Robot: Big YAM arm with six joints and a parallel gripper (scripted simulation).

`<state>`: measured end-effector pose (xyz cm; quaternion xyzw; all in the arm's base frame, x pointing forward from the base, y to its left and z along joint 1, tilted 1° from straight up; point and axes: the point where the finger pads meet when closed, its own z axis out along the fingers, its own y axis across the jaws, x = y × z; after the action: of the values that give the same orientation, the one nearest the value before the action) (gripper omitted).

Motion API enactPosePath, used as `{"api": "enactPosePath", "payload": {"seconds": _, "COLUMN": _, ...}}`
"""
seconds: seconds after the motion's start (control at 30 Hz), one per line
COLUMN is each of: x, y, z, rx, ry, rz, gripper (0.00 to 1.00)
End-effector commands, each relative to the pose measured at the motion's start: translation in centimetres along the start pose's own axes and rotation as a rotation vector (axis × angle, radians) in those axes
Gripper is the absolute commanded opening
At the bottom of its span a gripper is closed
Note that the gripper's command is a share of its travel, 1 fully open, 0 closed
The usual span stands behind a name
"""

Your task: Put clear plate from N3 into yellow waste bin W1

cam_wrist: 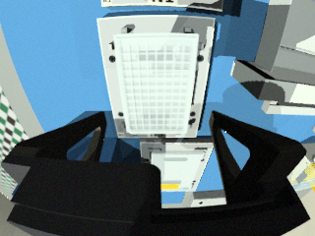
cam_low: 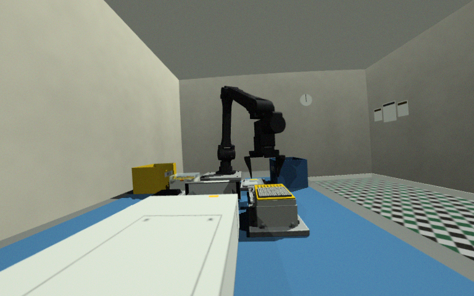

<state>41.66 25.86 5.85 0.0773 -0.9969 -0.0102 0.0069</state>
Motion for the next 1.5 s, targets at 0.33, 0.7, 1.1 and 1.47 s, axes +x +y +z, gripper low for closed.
{"api": "enactPosePath", "payload": {"seconds": 0.33, "x": -0.5, "y": 0.8, "z": 2.0, "rx": -0.005, "ry": -0.006, "rz": -0.004, "gripper": 1.0}}
{"api": "enactPosePath", "payload": {"seconds": 0.7, "x": 0.0, "y": 0.6, "z": 3.8, "rx": -0.001, "ry": 0.004, "rz": -0.003, "gripper": 1.0}}
{"api": "enactPosePath", "payload": {"seconds": 1.1, "x": -0.3, "y": 0.8, "z": 4.2, "rx": -0.004, "ry": -0.005, "rz": -0.003, "gripper": 1.0}}
{"api": "enactPosePath", "payload": {"seconds": 1.47, "x": -0.3, "y": 0.7, "z": 4.1, "rx": -0.004, "ry": -0.004, "rz": -0.003, "gripper": 1.0}}
